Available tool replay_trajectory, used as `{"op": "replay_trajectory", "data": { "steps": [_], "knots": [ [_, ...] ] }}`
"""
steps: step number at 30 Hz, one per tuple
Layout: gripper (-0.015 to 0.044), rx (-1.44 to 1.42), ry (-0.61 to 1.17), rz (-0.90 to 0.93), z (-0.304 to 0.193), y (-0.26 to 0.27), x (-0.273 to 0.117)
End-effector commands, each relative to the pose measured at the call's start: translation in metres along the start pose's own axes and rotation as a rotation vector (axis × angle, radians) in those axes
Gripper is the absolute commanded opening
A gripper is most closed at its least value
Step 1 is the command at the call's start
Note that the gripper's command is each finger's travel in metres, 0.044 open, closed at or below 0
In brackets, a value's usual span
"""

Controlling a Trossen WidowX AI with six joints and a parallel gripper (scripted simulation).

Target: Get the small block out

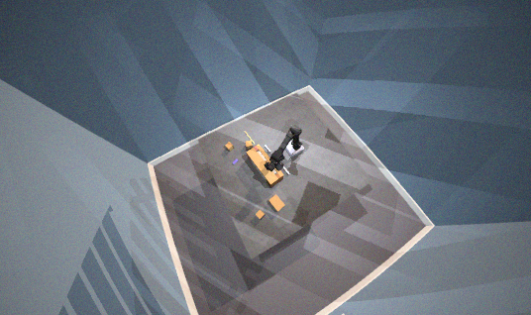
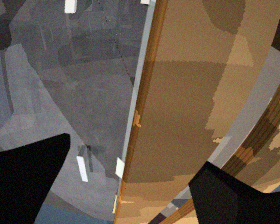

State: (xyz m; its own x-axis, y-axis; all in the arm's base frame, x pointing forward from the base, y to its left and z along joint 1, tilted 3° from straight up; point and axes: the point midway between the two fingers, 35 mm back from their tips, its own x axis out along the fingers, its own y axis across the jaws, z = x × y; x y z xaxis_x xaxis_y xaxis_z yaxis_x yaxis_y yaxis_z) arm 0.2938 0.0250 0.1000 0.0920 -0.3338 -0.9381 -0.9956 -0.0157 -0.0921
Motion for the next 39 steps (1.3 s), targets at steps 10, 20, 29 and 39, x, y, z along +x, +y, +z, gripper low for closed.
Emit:
{"op": "replay_trajectory", "data": {
  "steps": [10,20,29,39],
  "knots": [
    [0.04,-0.005,0.007,0.003,0.004,0.003,0.021],
    [0.04,-0.003,0.003,0.006,-0.011,0.003,0.021],
    [0.04,-0.004,0.006,0.006,-0.035,0.003,0.03],
    [0.04,-0.004,0.009,0.006,-0.062,0.003,0.039]
  ]
}}
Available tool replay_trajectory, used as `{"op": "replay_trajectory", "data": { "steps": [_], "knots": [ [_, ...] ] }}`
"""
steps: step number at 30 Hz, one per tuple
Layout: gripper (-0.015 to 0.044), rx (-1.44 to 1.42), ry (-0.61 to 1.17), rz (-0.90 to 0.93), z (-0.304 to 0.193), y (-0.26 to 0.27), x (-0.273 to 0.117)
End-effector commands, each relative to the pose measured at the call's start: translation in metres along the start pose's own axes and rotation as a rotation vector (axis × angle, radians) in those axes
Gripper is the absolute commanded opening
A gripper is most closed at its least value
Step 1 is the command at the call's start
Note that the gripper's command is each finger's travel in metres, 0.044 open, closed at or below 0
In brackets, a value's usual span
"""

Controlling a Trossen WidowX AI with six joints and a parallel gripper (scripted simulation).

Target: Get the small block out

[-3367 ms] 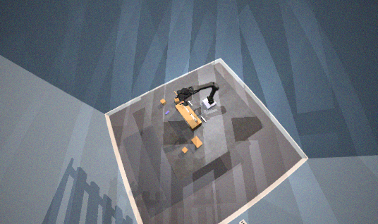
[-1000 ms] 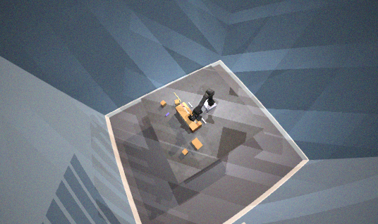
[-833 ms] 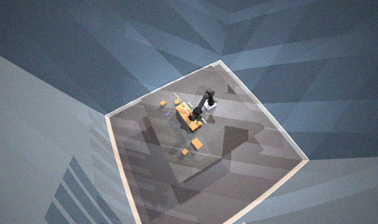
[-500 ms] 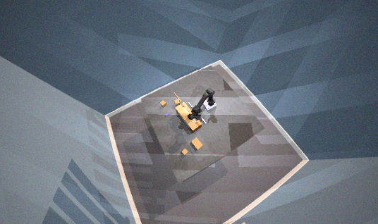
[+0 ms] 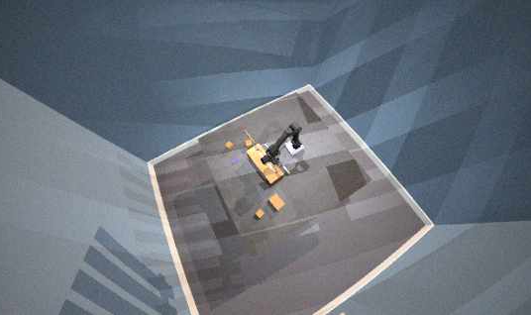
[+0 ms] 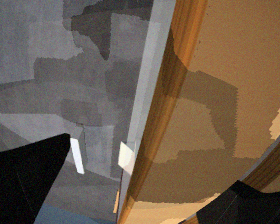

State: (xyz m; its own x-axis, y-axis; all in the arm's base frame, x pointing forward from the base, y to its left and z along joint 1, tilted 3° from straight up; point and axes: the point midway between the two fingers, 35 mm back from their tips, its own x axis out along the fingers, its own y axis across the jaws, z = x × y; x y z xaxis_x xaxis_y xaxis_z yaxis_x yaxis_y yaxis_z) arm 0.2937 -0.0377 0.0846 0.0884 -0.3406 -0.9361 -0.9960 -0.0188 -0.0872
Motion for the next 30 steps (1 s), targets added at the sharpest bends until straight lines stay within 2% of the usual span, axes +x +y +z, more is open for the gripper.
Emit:
{"op": "replay_trajectory", "data": {
  "steps": [1,30],
  "knots": [
    [0.04,0.001,0.002,0.002,-0.011,0.001,0.005],
    [0.04,0.0,0.01,0.002,-0.088,0.0,0.031]
  ]
}}
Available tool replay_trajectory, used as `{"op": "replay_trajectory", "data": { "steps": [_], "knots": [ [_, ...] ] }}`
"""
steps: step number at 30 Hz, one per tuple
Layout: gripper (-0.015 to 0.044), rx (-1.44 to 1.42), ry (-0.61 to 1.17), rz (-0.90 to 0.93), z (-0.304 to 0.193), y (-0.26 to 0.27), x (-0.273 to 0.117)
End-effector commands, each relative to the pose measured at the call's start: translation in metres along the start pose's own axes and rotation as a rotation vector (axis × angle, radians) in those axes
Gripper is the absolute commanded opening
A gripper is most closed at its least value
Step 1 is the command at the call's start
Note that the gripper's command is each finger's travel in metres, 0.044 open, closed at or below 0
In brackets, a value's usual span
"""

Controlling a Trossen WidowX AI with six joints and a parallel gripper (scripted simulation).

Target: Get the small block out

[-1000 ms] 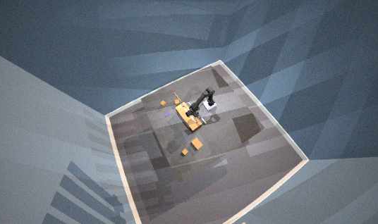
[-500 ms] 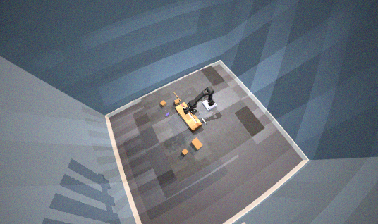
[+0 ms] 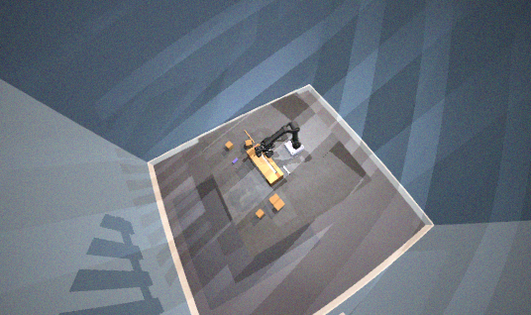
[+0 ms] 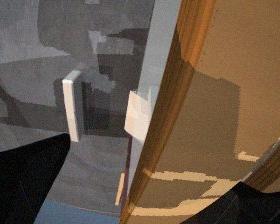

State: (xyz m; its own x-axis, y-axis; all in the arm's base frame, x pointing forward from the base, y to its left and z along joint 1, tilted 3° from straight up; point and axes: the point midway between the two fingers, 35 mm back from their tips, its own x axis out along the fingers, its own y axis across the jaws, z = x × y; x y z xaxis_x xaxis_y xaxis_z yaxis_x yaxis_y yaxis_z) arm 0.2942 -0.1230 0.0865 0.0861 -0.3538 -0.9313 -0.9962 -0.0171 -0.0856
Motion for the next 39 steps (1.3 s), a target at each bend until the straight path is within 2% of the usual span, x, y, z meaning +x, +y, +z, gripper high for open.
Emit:
{"op": "replay_trajectory", "data": {
  "steps": [1,6,12,17,19,22,31,39],
  "knots": [
    [0.04,-0.001,-0.004,0.0,-0.01,0.0,0.004],
    [0.04,0.0,-0.003,0.0,-0.014,-0.001,-0.002],
    [0.04,0.004,0.002,0.003,-0.03,0.0,-0.054],
    [0.04,0.006,0.005,-0.009,-0.03,-0.002,-0.052],
    [0.0348,0.085,0.026,-0.038,-0.037,-0.004,-0.058],
    [0.0285,0.404,-0.005,-0.06,-0.042,-0.001,-0.059],
    [0.0285,1.4,-0.156,-0.023,-0.05,0.011,-0.053],
    [0.0285,2.275,-0.286,0.111,-0.056,0.021,-0.05]
  ]
}}
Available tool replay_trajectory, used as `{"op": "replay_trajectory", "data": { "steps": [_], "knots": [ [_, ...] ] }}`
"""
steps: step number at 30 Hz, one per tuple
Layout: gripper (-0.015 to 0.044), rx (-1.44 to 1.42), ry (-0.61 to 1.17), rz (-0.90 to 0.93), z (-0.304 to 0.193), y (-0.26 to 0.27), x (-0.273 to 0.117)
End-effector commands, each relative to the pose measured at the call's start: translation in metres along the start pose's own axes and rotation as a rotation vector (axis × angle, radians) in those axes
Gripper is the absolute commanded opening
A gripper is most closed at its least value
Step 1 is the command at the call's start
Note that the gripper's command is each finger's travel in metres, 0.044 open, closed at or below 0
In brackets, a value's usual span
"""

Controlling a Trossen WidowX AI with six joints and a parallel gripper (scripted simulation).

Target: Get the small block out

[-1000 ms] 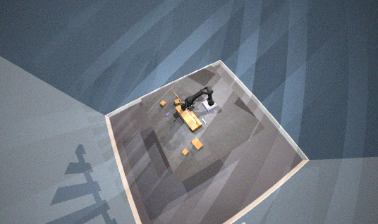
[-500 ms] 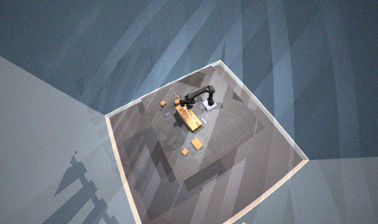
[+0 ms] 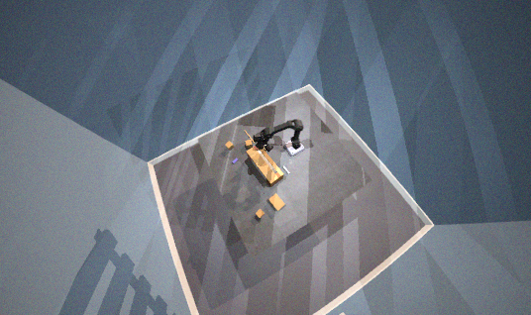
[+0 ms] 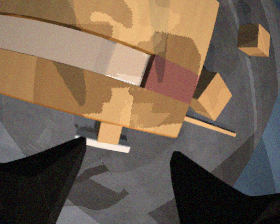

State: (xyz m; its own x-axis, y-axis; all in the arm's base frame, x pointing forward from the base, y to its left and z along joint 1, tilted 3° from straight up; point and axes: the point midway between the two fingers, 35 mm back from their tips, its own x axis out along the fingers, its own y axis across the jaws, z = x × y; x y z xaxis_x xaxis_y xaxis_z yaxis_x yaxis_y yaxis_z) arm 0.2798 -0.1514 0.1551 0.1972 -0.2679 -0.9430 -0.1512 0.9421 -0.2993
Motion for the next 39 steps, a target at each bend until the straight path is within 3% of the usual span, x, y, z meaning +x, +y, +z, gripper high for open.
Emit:
{"op": "replay_trajectory", "data": {
  "steps": [1,19,34,39],
  "knots": [
    [0.0285,0.952,-0.036,0.118,-0.014,-0.004,0.003],
    [0.0285,2.232,0.054,0.328,-0.028,-0.011,0.001],
    [0.0285,3.247,0.337,0.523,-0.038,-0.017,-0.004],
    [0.0285,3.297,0.36,0.532,-0.039,-0.017,-0.004]
  ]
}}
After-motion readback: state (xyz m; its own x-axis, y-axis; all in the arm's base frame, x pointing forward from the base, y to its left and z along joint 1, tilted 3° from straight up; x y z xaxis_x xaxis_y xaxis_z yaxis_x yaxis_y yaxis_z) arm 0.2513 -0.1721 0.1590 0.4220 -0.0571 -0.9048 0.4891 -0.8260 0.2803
